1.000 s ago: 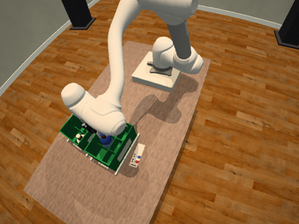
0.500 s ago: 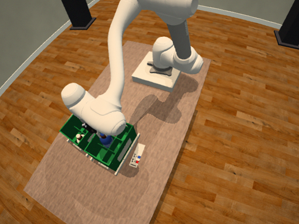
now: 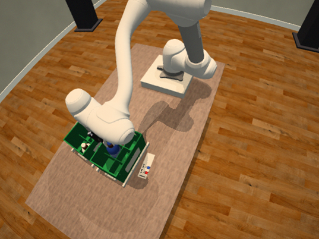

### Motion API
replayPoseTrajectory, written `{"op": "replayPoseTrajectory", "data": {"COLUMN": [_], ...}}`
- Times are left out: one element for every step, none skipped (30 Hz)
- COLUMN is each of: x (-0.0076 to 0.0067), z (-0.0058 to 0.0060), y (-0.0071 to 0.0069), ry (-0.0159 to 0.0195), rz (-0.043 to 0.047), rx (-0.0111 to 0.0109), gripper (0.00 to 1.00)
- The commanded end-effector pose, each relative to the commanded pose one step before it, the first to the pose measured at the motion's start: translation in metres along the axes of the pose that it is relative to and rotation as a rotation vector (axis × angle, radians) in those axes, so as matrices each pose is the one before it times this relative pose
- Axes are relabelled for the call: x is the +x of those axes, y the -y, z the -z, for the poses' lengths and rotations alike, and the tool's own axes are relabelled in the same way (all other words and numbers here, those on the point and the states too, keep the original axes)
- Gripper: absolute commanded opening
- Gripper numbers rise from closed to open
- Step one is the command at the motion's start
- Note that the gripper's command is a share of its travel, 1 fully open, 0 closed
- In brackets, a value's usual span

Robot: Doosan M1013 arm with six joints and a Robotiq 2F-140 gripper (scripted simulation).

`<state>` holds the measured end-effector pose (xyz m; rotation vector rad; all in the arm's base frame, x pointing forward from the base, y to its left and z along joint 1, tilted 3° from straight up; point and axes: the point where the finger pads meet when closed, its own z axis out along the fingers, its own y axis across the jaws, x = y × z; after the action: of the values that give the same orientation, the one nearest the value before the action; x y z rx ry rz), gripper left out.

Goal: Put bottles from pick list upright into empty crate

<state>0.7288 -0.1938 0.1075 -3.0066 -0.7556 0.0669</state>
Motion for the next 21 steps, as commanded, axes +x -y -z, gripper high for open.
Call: {"op": "replayPoseTrajectory", "data": {"x": [0.0,0.0,0.0,0.0,0.0,0.0,0.0,0.0,0.0,0.0,0.0,0.0,0.0,0.0,0.0,0.0,0.0,0.0,0.0,0.0,0.0], "z": [-0.00133,-0.0005,-0.0005,-0.0005,-0.0005,0.0,0.0,-0.0005,-0.0005,-0.0005,-0.0005,-0.0005,-0.0005,-0.0005,-0.0005,-0.0005,-0.0005,-0.0005,-0.0005,-0.0005,-0.0005], "y": [0.00003,0.0,0.0,0.0,0.0,0.0,0.0,0.0,0.0,0.0,0.0,0.0,0.0,0.0,0.0,0.0,0.0,0.0,0.0,0.0,0.0], "ry": [-0.00023,0.0,0.0,0.0,0.0,0.0,0.0,0.0,0.0,0.0,0.0,0.0,0.0,0.0,0.0,0.0,0.0,0.0,0.0,0.0,0.0], "rz": [0.00002,0.0,0.0,0.0,0.0,0.0,0.0,0.0,0.0,0.0,0.0,0.0,0.0,0.0,0.0,0.0,0.0,0.0,0.0,0.0,0.0], "rx": [0.00002,0.0,0.0,0.0,0.0,0.0,0.0,0.0,0.0,0.0,0.0,0.0,0.0,0.0,0.0,0.0,0.0,0.0,0.0,0.0,0.0], "gripper": [0.0,0.0,0.0,0.0,0.0,0.0,0.0,0.0,0.0,0.0,0.0,0.0,0.0,0.0,0.0,0.0,0.0,0.0,0.0,0.0,0.0]}}
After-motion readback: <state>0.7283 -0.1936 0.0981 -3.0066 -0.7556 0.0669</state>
